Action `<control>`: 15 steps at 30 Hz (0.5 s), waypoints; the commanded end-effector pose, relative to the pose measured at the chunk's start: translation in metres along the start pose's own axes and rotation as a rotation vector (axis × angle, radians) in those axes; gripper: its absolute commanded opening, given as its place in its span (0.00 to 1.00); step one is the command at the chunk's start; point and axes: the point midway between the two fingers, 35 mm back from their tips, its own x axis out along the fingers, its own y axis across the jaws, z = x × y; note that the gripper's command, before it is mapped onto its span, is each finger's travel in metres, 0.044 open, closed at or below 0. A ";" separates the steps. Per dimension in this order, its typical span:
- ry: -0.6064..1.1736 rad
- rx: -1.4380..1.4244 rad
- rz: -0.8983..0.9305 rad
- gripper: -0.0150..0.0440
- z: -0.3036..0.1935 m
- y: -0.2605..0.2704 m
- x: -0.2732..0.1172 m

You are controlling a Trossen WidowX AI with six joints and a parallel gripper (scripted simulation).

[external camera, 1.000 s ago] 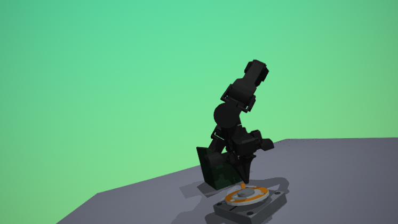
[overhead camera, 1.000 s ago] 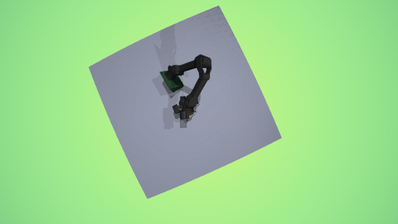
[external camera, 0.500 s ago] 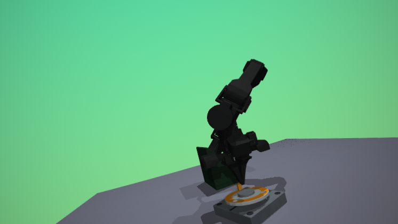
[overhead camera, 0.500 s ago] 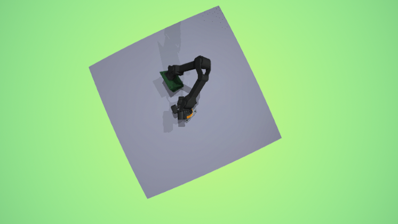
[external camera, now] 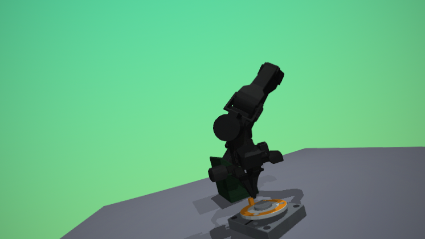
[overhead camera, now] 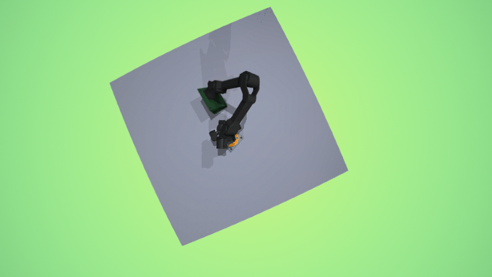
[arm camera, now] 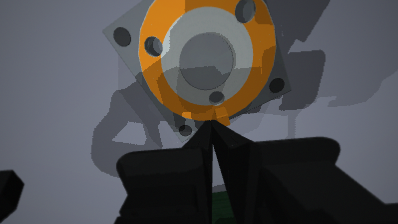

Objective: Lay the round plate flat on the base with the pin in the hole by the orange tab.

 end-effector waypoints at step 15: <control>0.009 0.002 -0.003 0.25 0.005 -0.024 0.001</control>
